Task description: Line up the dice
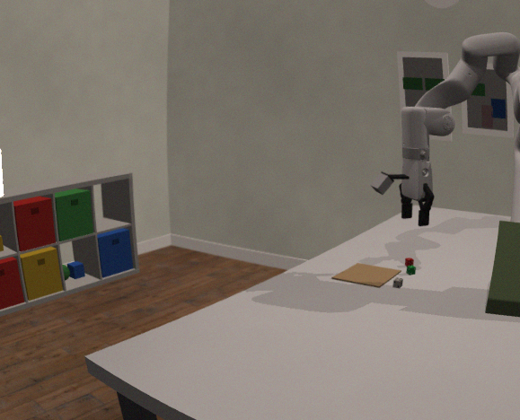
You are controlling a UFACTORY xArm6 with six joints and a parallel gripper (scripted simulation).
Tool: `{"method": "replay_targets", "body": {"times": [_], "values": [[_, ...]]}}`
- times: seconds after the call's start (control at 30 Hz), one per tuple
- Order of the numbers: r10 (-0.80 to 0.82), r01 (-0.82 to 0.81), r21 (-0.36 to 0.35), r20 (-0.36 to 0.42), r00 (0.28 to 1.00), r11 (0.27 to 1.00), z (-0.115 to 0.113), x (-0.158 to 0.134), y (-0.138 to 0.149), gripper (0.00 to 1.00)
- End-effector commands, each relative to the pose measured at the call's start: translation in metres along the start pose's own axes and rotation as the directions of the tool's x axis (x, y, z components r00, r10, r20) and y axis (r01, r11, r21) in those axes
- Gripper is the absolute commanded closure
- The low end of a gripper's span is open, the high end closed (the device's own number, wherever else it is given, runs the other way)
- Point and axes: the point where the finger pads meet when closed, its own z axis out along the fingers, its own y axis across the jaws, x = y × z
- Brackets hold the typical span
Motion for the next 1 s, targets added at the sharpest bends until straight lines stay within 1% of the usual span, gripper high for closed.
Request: {"method": "replay_targets", "body": {"times": [0.0,0.27,0.33,0.43,0.47,0.53,0.57,0.97], "values": [[0.003,-0.003,-0.002,-0.003,1.000,1.000,-0.001,0.001,0.001,0.00],[0.003,-0.003,-0.002,-0.003,1.000,1.000,0.000,0.001,0.001,0.00],[0.004,-0.004,-0.006,-0.002,1.000,1.000,0.010,0.001,0.002,0.00],[0.004,-0.004,-0.006,-0.002,1.000,1.000,0.040,0.001,0.002,0.00],[0.004,-0.004,-0.004,-0.003,1.000,1.000,0.047,0.001,0.001,0.00],[0.003,-0.003,-0.002,-0.004,1.000,1.000,0.051,0.001,0.001,0.00],[0.003,-0.003,-0.002,-0.004,1.000,1.000,0.051,0.001,0.001,0.64],[0.003,-0.003,-0.002,-0.004,1.000,1.000,0.051,0.001,0.001,0.64]]}}
